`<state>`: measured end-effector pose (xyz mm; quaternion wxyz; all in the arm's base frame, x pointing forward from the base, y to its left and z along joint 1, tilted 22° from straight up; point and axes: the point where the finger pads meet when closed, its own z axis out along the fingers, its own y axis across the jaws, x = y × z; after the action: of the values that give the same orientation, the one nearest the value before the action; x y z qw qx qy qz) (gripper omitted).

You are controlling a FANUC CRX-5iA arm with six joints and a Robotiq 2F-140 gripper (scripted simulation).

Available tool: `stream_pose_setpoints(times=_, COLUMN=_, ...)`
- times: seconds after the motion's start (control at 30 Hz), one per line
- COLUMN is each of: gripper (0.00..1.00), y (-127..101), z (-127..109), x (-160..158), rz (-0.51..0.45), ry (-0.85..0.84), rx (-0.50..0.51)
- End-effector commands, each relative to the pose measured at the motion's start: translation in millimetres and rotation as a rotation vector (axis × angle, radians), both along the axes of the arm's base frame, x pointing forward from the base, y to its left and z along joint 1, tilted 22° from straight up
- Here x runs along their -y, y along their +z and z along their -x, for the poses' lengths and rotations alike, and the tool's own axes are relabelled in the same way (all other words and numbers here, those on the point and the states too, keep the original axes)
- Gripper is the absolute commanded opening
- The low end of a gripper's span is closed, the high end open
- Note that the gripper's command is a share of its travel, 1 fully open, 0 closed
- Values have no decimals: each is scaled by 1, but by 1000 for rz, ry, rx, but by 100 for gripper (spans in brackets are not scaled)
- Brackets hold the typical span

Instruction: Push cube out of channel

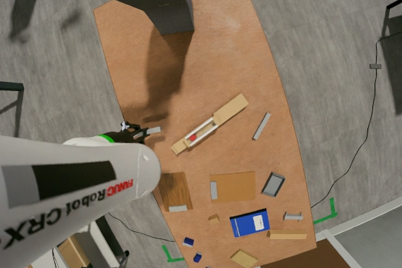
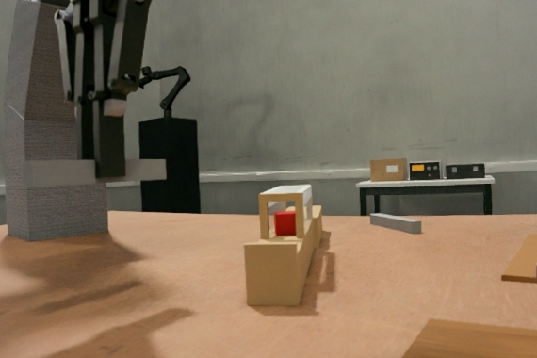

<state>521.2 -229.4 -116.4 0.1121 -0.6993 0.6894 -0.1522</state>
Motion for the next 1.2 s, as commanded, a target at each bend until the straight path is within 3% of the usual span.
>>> stream_pose_setpoints(times=0.0, gripper=10, y=1, z=0, x=0, rz=1, ry=0, rx=1)
stream_pose_setpoints(times=0.87, gripper=10, y=1, z=-3, x=-6, rz=13, ry=9, rx=-13)
stream_pose_setpoints(times=1.03, gripper=10, y=4, z=-18, x=-36, rz=62, ry=47, rx=-50)
stream_pose_setpoints(times=1.17, gripper=10, y=7, z=-40, x=-94, rz=118, ry=107, rx=-65)
